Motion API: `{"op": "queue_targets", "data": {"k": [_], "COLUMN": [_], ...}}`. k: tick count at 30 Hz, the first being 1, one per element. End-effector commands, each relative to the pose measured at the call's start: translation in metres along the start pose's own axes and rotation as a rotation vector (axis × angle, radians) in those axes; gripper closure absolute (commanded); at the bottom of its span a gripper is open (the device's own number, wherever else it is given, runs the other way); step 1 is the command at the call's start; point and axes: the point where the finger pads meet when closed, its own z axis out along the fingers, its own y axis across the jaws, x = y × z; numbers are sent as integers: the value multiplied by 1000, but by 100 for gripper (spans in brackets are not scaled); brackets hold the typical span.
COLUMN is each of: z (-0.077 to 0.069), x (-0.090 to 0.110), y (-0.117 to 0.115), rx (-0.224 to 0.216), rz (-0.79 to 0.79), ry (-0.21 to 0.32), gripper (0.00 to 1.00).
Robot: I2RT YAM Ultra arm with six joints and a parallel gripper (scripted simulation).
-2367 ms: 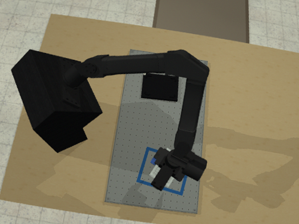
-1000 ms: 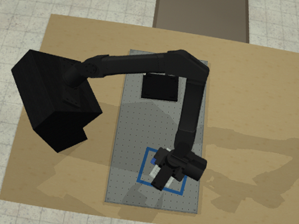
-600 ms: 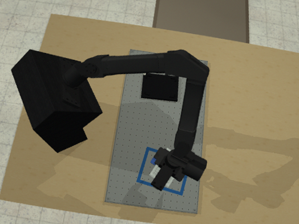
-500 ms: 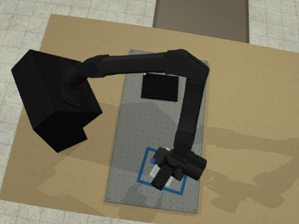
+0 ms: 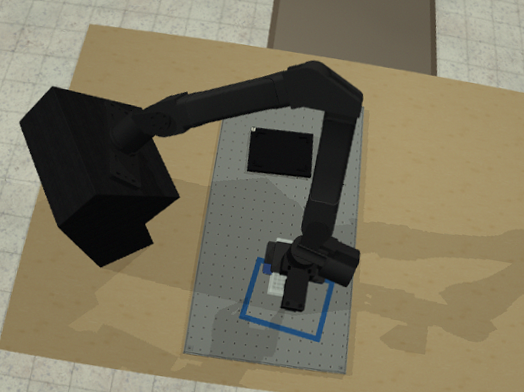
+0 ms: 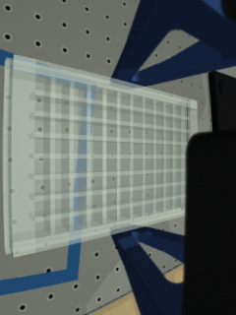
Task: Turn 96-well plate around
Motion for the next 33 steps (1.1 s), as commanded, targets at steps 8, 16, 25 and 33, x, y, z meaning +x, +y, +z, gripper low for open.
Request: {"op": "queue_targets", "data": {"k": [8, 16, 25, 33], "z": [-5, -5, -5, -5], "x": [21, 44, 70, 93], "y": [-1, -6, -11, -16], "rx": [-14, -11, -11, -11], "rz": [-345, -579, -620, -620], "ry": [-26, -27, -27, -26], "gripper": [100, 100, 100, 100]}}
